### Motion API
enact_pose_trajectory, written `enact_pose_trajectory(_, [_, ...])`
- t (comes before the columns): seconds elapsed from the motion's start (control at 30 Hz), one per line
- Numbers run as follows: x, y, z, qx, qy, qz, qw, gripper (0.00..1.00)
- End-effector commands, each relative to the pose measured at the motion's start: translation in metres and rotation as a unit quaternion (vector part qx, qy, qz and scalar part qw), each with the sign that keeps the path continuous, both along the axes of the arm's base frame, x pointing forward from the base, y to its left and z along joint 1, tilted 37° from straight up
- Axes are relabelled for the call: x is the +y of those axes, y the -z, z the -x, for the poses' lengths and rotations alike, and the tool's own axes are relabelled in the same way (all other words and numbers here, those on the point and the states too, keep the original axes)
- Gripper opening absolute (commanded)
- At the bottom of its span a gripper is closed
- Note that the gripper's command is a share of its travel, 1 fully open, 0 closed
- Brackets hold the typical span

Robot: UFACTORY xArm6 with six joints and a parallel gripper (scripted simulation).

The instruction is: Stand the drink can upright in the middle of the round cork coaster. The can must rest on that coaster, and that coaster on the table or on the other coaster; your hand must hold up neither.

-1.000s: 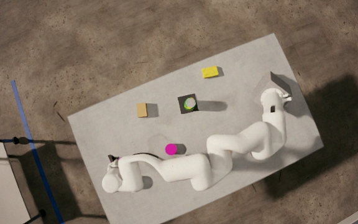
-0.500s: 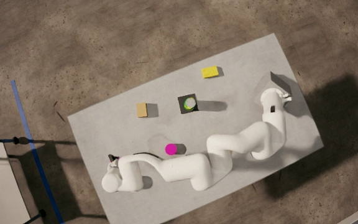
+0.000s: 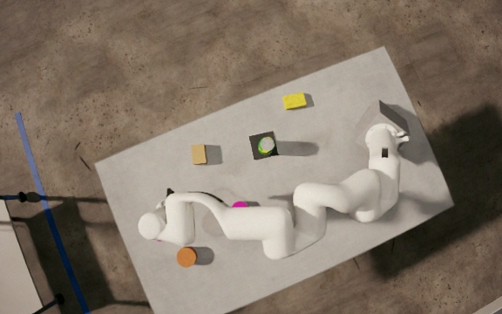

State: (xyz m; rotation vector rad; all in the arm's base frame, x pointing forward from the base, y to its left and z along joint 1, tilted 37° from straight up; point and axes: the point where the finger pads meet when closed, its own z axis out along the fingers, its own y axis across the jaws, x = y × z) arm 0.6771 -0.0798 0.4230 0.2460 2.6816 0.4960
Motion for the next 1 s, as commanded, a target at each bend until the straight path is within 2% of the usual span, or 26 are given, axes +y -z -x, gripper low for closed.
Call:
enact_pose_trajectory(0.0, [-0.033, 0.040, 0.043, 0.030, 0.116, -0.070, 0.990, 1.00])
enact_pose_trajectory(0.13, [-0.044, 0.064, 0.070, 0.081, 0.171, -0.109, 0.976, 1.00])
enact_pose_trajectory(0.3, [-0.051, 0.094, 0.104, 0.143, 0.237, -0.154, 0.949, 1.00])
enact_pose_trajectory(0.37, [-0.051, 0.094, 0.104, 0.143, 0.237, -0.154, 0.949, 1.00])
enact_pose_trajectory(0.4, [-0.056, 0.111, 0.123, 0.175, 0.276, -0.179, 0.928, 1.00])
enact_pose_trajectory(0.6, [-0.058, 0.145, 0.163, 0.230, 0.349, -0.223, 0.881, 1.00])
enact_pose_trajectory(0.87, [-0.064, 0.192, 0.219, 0.283, 0.452, -0.280, 0.798, 1.00])
enact_pose_trajectory(0.93, [-0.064, 0.192, 0.219, 0.283, 0.452, -0.280, 0.798, 1.00])
enact_pose_trajectory(0.97, [-0.067, 0.210, 0.240, 0.295, 0.490, -0.300, 0.763, 1.00])
